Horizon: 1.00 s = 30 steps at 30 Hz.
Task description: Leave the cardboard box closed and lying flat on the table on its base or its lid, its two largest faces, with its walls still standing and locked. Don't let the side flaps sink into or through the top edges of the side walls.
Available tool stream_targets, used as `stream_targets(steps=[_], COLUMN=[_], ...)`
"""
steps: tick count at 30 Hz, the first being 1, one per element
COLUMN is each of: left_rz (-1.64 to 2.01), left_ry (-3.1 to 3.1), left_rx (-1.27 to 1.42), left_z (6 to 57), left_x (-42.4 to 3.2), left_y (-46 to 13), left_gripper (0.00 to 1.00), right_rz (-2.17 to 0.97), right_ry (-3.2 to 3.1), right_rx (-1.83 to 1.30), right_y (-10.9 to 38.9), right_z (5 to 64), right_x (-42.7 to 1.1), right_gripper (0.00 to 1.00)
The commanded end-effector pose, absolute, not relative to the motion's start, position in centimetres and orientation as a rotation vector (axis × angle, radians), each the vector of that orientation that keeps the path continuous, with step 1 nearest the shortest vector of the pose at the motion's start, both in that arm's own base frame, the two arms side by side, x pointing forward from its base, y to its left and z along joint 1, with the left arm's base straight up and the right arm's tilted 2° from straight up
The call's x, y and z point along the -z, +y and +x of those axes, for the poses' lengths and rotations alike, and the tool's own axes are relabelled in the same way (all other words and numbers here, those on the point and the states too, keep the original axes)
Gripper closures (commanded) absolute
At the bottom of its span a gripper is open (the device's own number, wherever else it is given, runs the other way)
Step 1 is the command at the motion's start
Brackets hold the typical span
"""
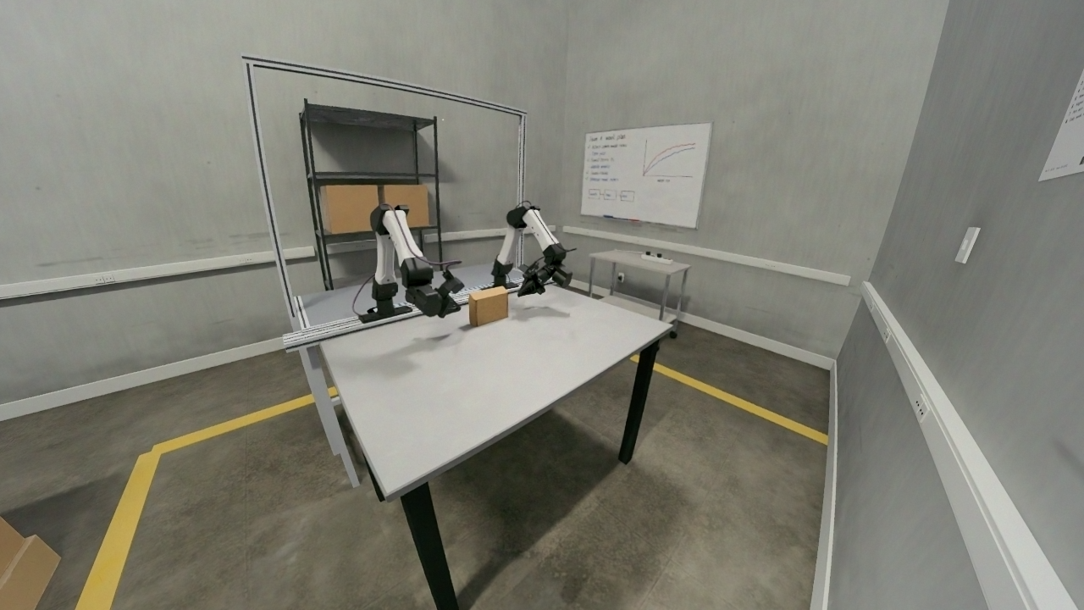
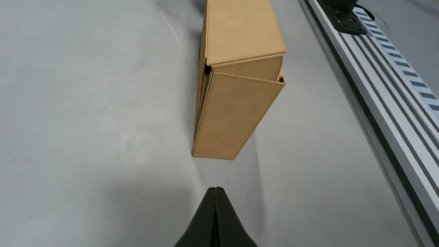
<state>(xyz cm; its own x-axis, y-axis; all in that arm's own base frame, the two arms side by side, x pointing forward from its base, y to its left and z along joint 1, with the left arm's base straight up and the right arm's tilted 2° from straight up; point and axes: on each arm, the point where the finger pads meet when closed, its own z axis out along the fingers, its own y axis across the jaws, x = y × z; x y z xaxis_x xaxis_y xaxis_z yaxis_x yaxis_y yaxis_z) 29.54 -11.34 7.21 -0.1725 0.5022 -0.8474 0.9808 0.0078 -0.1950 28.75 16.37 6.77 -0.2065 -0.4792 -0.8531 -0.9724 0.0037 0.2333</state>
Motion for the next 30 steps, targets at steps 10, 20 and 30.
stream_targets(steps=[10, 20, 30], left_rz=[1.489, 1.466, 1.435], left_ry=[1.770, 1.812, 1.863], left_rx=[1.165, 1.228, 1.303], left_z=[30.2, 30.0, 29.7], left_x=[-6.9, -6.4, -5.8], left_y=[-12.7, -13.5, -14.5], left_gripper=[0.99, 0.99, 0.99], right_rz=[-1.458, -1.437, -1.410], right_ry=[1.767, 1.802, 1.846], right_rx=[-1.210, -1.265, -1.334], right_y=[17.5, 18.4, 19.4], right_z=[29.7, 29.7, 29.5], right_x=[-6.2, -5.7, -5.2], right_gripper=[0.99, 0.99, 0.99])
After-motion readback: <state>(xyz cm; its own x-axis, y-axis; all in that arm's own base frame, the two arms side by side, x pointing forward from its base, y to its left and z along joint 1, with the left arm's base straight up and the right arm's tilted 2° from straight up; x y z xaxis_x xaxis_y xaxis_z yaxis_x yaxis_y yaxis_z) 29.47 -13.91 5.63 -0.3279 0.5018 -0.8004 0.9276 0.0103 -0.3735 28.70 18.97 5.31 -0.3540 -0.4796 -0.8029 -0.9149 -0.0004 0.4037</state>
